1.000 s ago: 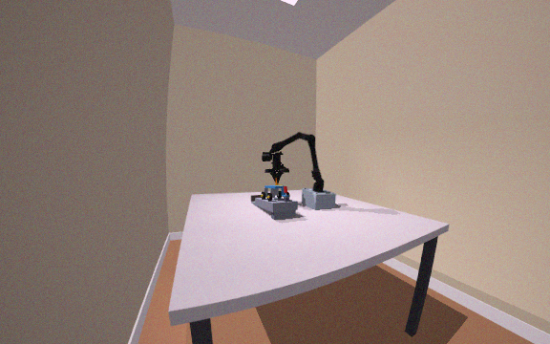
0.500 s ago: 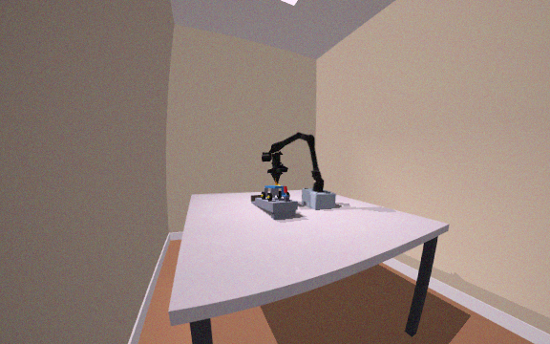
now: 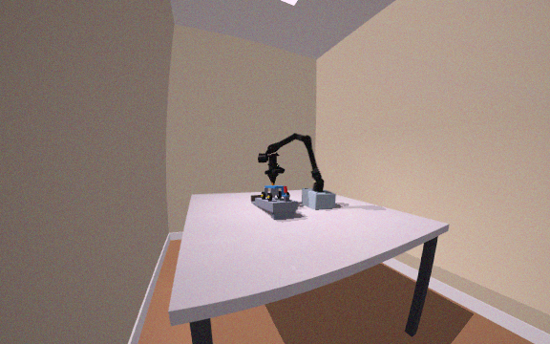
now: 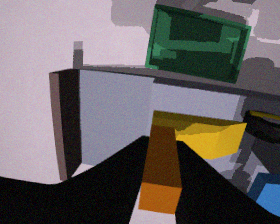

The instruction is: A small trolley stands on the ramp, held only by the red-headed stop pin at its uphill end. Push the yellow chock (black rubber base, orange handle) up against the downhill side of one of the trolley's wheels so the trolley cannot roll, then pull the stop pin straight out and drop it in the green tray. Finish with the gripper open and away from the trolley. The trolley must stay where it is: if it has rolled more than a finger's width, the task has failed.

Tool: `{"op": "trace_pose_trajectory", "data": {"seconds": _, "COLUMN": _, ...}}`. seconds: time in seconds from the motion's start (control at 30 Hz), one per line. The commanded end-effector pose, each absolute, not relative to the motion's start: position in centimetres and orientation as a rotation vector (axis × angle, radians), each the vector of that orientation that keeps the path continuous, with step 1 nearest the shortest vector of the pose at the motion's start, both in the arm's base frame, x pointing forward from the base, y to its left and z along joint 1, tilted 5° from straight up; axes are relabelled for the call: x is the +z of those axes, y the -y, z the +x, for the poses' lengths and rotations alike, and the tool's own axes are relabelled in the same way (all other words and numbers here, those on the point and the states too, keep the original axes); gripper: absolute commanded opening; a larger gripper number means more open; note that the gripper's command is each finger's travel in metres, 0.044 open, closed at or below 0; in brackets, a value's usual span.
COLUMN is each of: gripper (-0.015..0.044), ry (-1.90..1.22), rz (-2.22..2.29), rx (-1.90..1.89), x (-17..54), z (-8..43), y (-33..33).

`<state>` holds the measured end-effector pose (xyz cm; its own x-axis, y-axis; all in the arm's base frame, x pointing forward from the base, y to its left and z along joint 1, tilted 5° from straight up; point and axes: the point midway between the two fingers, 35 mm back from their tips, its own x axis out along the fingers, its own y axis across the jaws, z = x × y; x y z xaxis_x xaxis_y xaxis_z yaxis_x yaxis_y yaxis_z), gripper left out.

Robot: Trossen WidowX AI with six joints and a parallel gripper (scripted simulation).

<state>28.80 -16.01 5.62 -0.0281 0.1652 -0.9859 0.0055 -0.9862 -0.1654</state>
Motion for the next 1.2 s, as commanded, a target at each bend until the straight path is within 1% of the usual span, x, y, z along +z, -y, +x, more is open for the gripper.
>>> {"op": "trace_pose_trajectory", "data": {"seconds": 0.0, "gripper": 0.0, "ry": 0.185, "rz": -2.103, "rx": 2.161, "x": 4.5, "z": 28.8, "y": 15.8}}
{"op": "trace_pose_trajectory", "data": {"seconds": 0.6, "gripper": 0.0, "ry": 0.186, "rz": -2.102, "rx": 2.161, "x": -0.4, "z": 28.8, "y": 14.8}}
{"op": "trace_pose_trajectory", "data": {"seconds": 1.17, "gripper": 0.0, "ry": 0.187, "rz": -2.101, "rx": 2.16, "x": -0.1, "z": 28.6, "y": 13.6}}
